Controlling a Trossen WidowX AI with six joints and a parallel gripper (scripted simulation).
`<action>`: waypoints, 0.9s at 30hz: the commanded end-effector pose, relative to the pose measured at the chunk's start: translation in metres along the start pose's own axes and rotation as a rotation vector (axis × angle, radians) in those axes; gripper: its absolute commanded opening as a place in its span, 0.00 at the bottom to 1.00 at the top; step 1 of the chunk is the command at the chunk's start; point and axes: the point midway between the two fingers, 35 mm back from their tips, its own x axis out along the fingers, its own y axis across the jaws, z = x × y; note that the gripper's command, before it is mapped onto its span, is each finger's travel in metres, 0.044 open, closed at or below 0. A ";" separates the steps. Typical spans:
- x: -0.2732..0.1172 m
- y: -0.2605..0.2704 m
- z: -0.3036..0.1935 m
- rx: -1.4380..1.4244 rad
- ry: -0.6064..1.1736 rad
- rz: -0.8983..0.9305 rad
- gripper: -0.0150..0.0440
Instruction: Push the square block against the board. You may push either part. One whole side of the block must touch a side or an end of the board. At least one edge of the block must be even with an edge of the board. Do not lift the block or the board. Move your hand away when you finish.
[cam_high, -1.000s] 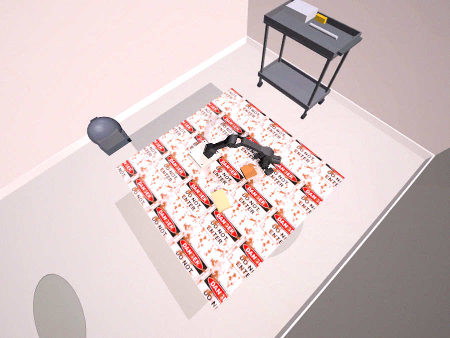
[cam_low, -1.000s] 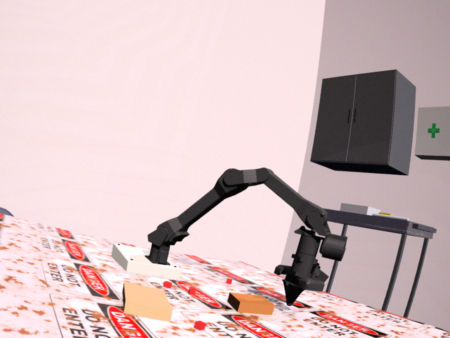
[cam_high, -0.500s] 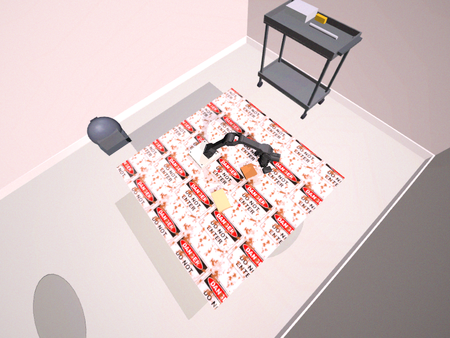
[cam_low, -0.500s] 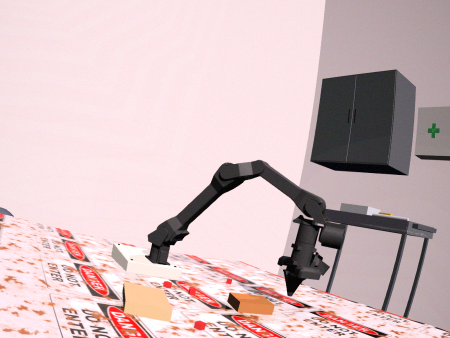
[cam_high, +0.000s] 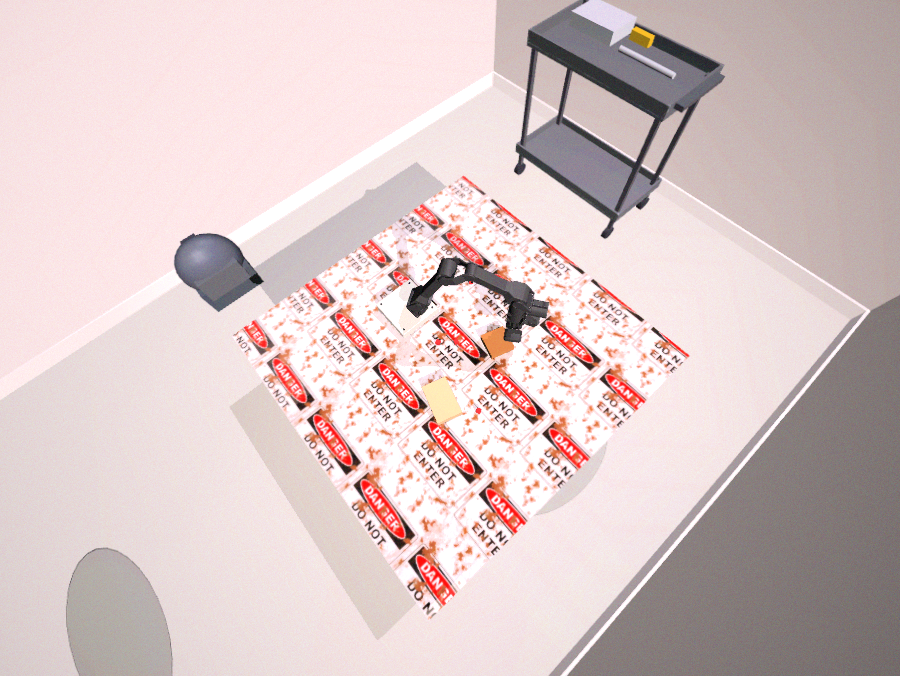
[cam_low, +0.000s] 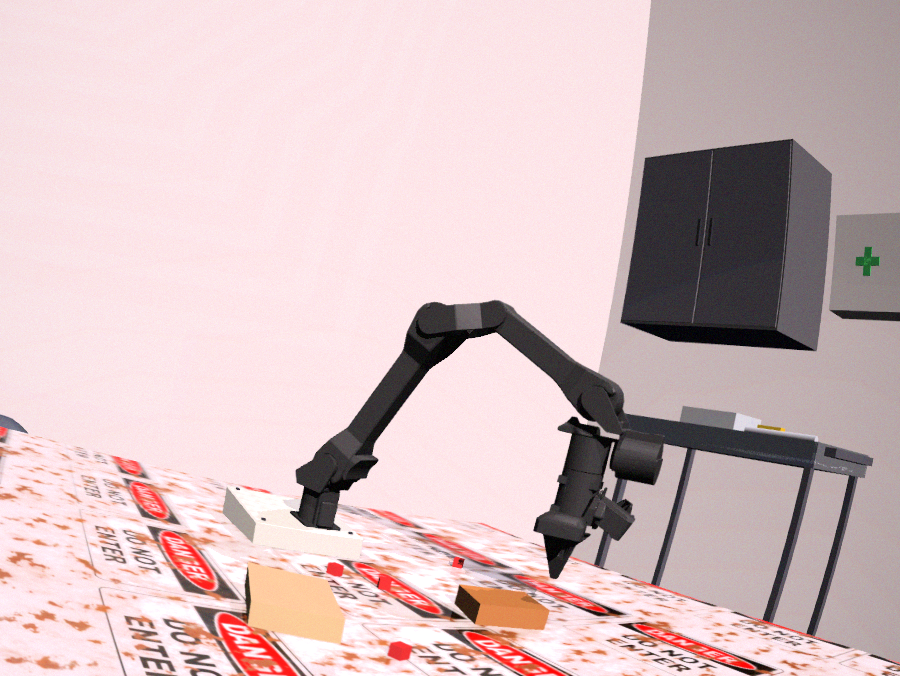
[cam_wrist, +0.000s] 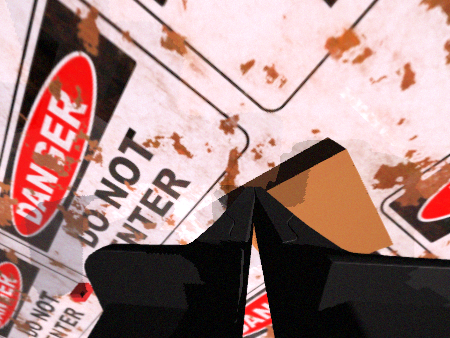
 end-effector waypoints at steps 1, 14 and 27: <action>-0.004 0.002 -0.012 0.132 -0.009 -0.002 0.25; -0.001 0.009 -0.056 0.579 -0.005 -0.001 0.25; 0.005 0.015 -0.095 0.968 -0.003 -0.003 0.25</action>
